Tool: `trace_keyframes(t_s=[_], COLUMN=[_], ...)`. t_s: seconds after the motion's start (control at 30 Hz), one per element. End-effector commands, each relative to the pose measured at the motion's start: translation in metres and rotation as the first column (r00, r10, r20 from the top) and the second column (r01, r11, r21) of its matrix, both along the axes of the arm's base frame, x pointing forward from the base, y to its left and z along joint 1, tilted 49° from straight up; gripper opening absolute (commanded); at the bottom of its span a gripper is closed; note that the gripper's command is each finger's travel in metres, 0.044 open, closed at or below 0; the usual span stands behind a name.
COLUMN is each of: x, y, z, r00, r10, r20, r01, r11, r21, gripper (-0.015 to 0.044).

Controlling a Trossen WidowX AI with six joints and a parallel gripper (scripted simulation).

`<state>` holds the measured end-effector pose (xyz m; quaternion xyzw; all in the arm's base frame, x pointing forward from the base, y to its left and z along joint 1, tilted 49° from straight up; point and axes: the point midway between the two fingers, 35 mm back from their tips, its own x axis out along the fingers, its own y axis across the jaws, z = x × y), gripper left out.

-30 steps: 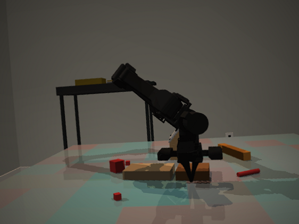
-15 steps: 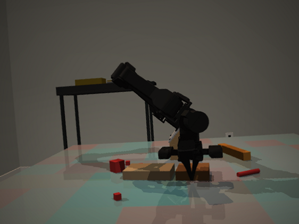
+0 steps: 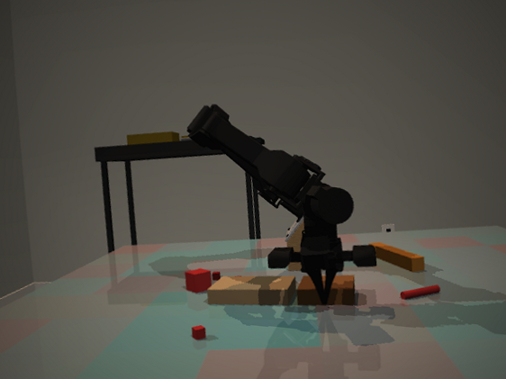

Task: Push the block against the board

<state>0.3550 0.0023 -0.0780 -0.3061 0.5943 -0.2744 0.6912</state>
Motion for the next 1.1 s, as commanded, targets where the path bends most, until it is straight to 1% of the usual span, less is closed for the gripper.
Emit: trace_keyframes(t_s=[0.0,0.8,0.87,0.97,1.07], x=[0.006,0.044,0.039,0.033,0.032], y=[0.001,0.004,0.014,0.043,0.045], z=[0.0,0.005,0.012,0.038,0.04], r00=[1.0,1.0,1.0,1.0,1.0], r10=[-0.001,-0.001,-0.003,-0.001,-0.001], r20=[0.001,0.003,0.005,0.003,0.002], r01=[0.001,0.001,0.003,0.001,0.001], r11=[1.0,1.0,1.0,1.0,1.0], r21=[0.0,0.0,0.005,0.002,0.002], gripper=[0.0,0.0,0.0,0.0,0.0])
